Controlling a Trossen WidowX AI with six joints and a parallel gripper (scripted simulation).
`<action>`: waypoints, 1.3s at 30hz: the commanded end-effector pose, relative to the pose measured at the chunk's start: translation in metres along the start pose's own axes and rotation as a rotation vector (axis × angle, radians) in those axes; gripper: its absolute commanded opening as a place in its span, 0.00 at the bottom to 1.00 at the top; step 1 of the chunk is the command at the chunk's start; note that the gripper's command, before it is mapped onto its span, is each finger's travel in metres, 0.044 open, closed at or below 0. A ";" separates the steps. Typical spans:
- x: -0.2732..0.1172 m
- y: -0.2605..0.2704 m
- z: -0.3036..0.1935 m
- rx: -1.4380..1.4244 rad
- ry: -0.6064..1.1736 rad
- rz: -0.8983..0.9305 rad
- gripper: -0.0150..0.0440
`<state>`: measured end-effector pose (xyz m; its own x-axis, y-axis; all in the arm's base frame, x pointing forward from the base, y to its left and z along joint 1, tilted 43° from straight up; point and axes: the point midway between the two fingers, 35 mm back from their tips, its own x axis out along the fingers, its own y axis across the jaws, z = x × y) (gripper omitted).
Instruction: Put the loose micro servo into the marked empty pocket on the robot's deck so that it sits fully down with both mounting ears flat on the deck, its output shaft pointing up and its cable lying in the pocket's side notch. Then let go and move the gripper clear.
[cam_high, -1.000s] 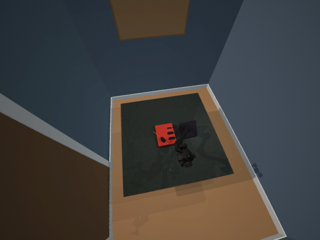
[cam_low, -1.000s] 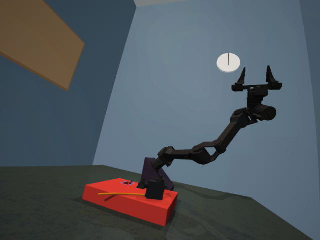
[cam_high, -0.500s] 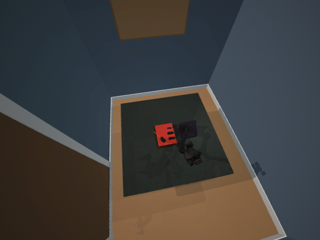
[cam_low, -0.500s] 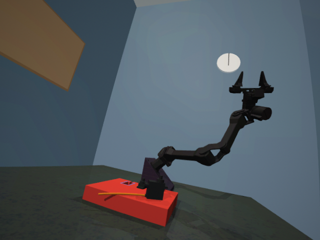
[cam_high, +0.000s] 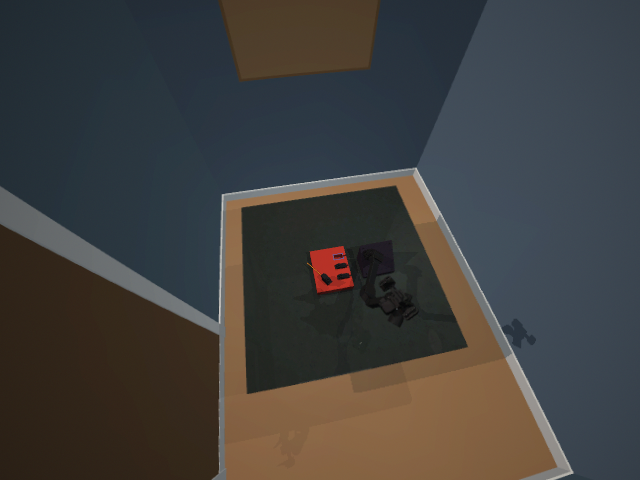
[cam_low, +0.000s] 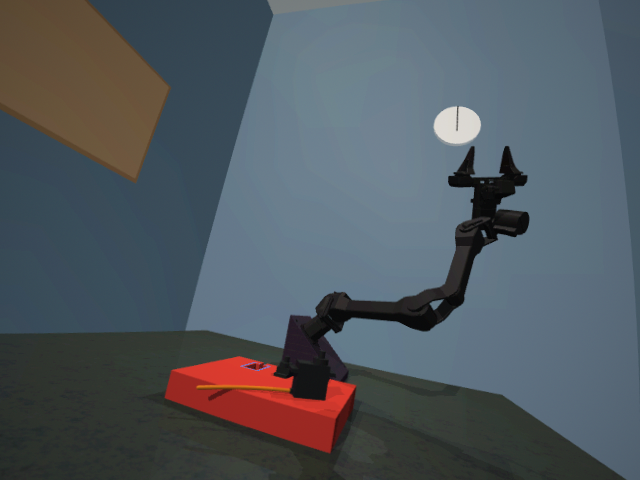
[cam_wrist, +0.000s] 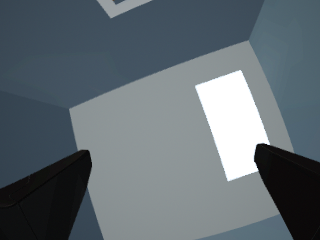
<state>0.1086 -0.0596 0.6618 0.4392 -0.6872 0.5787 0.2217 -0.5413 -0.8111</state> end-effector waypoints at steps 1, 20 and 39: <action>0.002 0.008 -0.026 0.067 0.008 0.014 1.00; 0.021 0.060 -0.090 0.284 -0.009 0.115 1.00; 0.046 0.129 -0.108 0.457 -0.064 0.258 1.00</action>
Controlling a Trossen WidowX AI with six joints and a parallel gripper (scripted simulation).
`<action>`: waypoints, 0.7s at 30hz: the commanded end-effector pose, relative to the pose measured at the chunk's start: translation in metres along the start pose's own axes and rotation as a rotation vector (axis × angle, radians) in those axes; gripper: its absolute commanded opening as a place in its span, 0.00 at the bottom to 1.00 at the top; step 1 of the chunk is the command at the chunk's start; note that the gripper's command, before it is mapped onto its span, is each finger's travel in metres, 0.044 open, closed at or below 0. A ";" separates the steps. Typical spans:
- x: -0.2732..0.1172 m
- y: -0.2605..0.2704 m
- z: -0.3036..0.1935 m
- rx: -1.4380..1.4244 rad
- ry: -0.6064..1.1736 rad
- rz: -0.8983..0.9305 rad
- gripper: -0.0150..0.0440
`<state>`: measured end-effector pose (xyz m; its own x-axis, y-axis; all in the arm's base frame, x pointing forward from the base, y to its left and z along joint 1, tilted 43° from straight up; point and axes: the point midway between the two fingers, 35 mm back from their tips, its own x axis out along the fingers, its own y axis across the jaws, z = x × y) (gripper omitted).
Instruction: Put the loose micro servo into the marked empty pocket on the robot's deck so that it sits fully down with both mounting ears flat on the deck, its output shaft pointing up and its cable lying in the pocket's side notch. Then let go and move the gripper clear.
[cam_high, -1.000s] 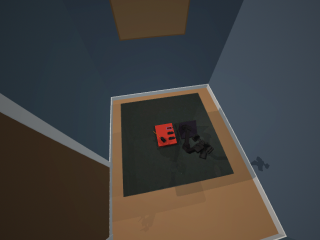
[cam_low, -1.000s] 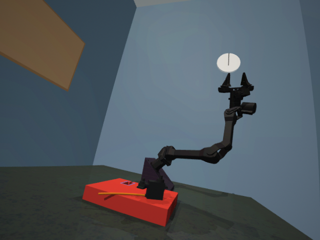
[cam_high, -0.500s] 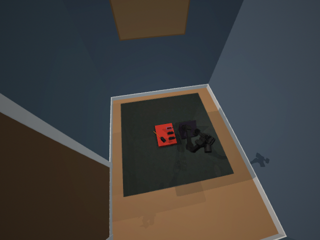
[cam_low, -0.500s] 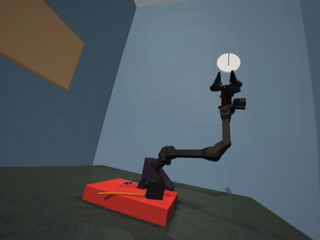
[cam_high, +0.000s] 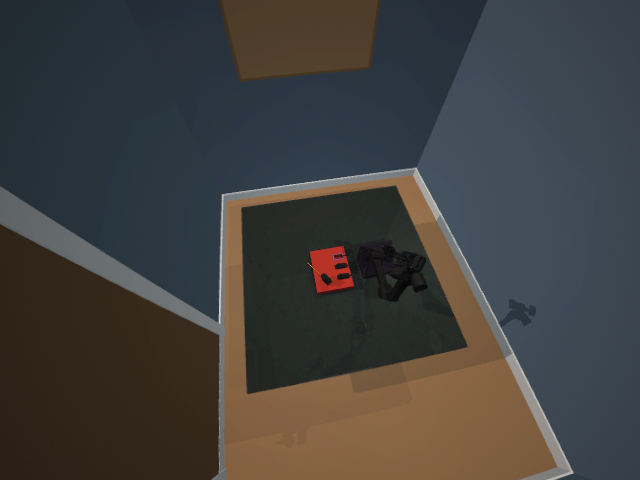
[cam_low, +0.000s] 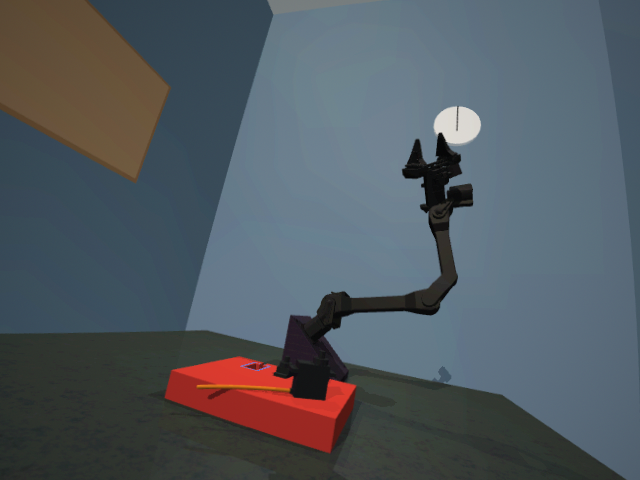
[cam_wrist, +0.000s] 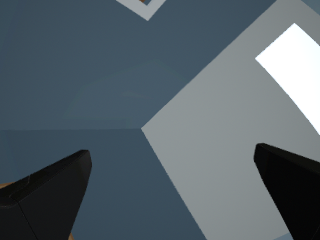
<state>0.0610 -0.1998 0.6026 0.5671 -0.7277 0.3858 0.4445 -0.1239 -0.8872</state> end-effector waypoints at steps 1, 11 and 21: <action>0.009 0.013 -0.011 0.034 0.000 0.034 1.00; 0.031 0.055 -0.025 0.100 -0.033 0.153 1.00; 0.045 0.083 -0.029 0.136 -0.057 0.226 1.00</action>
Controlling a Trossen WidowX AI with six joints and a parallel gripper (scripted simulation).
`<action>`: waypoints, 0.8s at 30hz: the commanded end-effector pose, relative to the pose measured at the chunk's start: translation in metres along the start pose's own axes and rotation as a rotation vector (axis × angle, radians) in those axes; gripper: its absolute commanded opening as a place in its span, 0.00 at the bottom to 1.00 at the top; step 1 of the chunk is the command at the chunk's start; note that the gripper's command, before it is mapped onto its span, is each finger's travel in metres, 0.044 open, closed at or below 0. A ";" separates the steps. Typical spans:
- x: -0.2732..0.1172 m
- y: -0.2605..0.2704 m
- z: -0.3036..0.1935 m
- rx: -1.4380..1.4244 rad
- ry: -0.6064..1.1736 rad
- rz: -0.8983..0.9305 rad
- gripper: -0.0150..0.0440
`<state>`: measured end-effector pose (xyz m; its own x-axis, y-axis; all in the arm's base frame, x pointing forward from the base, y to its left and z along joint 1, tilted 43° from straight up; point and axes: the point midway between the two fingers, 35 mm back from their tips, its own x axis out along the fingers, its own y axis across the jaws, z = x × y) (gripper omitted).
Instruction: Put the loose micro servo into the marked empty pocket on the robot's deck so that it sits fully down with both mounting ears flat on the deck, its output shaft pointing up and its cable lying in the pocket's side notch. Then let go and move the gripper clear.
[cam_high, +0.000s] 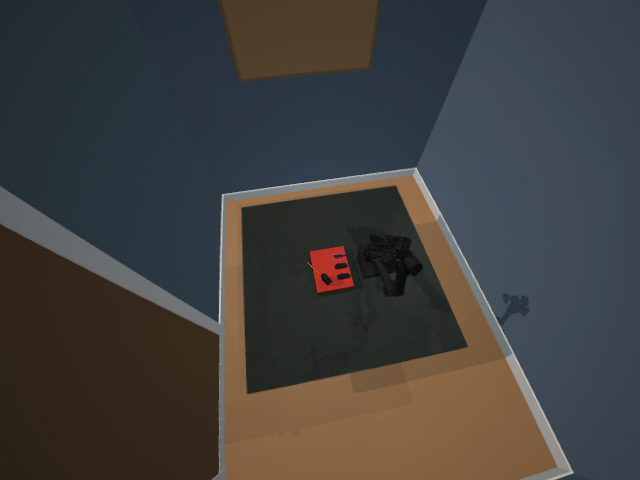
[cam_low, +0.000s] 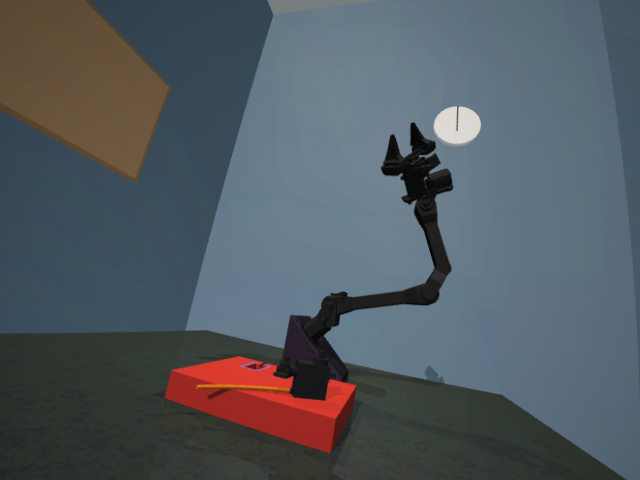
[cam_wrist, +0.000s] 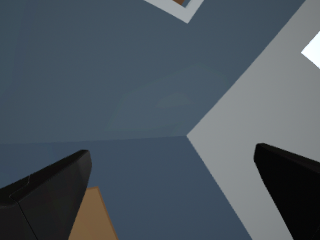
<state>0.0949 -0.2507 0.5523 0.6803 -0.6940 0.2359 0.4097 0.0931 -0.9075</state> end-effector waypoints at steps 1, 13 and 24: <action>0.014 0.020 -0.009 0.016 -0.007 0.058 1.00; 0.045 0.074 -0.013 0.049 -0.061 0.220 1.00; 0.064 0.117 -0.008 0.059 -0.115 0.342 1.00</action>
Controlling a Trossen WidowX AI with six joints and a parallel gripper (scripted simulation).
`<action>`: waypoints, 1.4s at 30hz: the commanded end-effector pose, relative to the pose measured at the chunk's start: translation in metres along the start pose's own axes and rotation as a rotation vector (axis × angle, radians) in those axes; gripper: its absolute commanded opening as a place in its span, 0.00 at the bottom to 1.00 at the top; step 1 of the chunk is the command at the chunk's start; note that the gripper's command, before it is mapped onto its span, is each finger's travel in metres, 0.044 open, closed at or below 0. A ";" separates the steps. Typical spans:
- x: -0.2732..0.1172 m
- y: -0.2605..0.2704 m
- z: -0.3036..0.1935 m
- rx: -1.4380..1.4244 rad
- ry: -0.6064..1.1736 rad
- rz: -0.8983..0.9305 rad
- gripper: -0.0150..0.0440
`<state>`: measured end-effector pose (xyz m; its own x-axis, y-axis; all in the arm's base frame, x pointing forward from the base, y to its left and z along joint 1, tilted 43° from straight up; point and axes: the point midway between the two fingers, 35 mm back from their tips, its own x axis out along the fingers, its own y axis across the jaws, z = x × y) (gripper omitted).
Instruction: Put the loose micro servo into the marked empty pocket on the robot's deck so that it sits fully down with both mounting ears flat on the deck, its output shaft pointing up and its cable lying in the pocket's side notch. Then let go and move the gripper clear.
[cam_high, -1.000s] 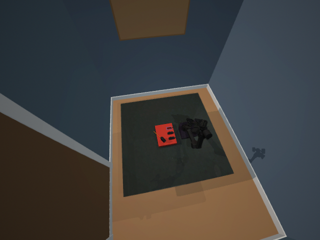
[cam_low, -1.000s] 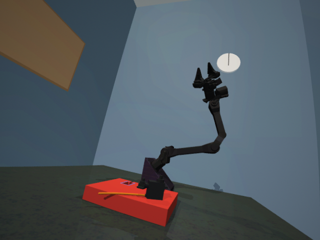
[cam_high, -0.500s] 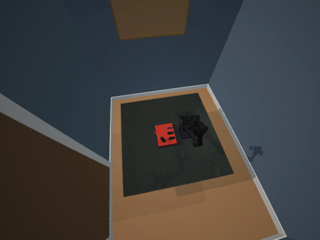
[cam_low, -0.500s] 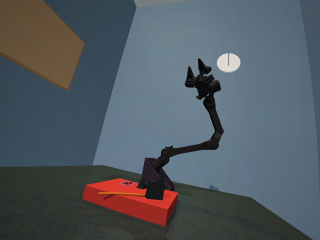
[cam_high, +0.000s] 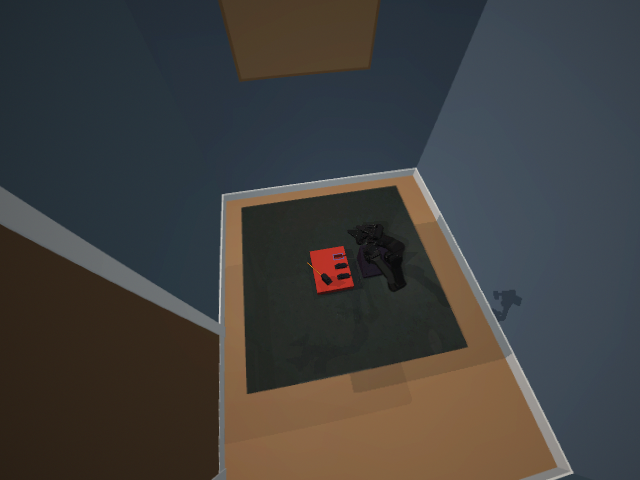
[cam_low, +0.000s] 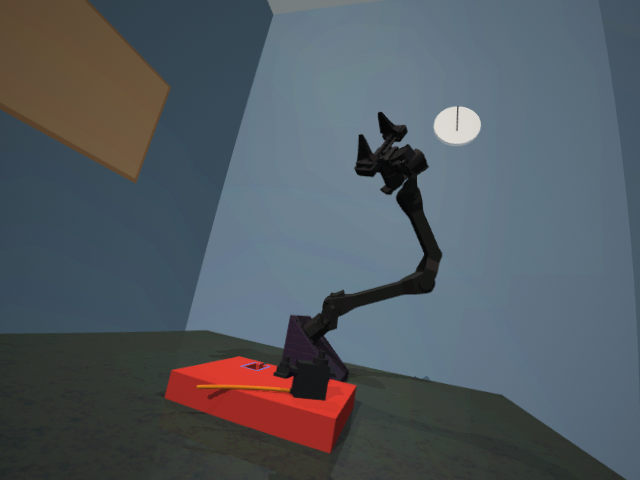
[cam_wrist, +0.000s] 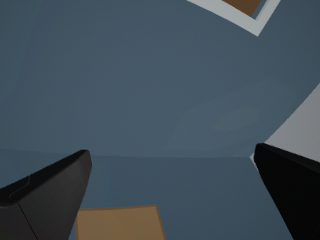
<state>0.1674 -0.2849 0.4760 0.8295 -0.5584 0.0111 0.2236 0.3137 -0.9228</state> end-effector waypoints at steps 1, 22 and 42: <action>0.018 0.023 -0.003 0.006 -0.016 0.072 1.00; 0.084 0.180 0.027 -0.056 -0.228 0.564 1.00; 0.067 0.343 0.090 -0.226 -0.571 1.067 1.00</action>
<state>0.3424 -0.1682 0.2174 0.7302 0.2530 -0.6346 -0.6828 0.3038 -0.6645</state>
